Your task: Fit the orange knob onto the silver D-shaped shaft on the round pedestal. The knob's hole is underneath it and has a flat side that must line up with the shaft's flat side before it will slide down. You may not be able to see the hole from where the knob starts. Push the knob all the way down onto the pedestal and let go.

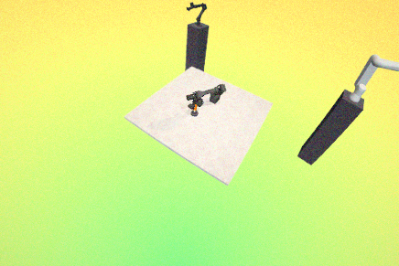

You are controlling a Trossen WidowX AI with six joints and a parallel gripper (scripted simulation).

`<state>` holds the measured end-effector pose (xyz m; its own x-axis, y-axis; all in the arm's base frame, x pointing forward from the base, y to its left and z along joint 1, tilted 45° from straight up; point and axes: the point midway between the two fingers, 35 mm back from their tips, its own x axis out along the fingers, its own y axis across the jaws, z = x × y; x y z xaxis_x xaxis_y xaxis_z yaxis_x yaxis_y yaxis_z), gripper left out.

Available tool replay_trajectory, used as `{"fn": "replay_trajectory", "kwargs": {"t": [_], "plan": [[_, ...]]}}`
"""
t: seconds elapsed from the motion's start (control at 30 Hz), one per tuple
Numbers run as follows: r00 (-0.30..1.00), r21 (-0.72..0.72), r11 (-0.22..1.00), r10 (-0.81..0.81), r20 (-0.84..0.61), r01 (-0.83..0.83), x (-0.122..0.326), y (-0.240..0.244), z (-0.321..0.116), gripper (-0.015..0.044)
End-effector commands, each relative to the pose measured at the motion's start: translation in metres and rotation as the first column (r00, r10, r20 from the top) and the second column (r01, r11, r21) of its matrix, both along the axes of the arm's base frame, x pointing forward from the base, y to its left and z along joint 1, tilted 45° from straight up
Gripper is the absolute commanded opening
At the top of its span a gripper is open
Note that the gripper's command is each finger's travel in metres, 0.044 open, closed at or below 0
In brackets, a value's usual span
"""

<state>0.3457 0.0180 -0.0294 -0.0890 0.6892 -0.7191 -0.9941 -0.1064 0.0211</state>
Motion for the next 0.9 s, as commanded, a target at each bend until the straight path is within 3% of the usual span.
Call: {"fn": "replay_trajectory", "kwargs": {"t": [0.0, 0.87], "plan": [[1.0, 0.007, 1.0, -0.001, -0.015, 0.001, -0.0037, 0.0103, -0.0119, 0.0], [1.0, 0.008, 1.0, 0.004, -0.01, -0.004, -0.0037, 0.0125, -0.0126, 0.0]]}}
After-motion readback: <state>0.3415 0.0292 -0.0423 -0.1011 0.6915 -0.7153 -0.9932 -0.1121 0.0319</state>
